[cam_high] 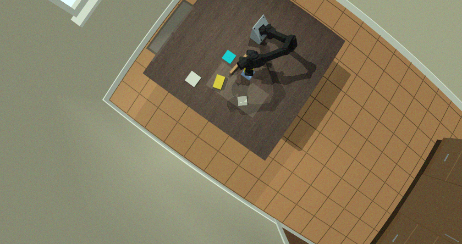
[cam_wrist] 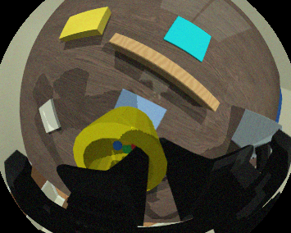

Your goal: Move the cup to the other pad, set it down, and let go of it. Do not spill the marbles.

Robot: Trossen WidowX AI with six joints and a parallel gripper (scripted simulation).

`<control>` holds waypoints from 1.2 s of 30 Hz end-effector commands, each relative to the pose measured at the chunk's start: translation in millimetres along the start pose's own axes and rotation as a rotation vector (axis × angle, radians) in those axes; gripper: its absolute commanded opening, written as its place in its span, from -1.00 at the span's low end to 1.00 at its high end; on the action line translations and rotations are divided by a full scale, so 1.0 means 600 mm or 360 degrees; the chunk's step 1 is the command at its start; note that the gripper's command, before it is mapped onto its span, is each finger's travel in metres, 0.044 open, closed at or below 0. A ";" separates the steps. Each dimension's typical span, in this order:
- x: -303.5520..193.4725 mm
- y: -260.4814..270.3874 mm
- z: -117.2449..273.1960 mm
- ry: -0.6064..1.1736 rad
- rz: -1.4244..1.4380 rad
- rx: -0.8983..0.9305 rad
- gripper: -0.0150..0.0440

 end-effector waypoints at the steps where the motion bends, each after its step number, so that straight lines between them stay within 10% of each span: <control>1: 0.011 -0.008 -0.001 0.0001 0.0001 -0.0007 -0.49; 36: 0.140 -0.115 0.012 -0.0003 0.0006 -0.0017 -0.49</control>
Point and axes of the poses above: the point midway between the two fingers, 35 mm back from their tips, its own z axis back along the fingers, its own y axis across the jaws, x = y × z, the point moved 2 cm from there along z, back along the fingers, and after that the axes turned 3 degrees about z, right-handed, at the moved point
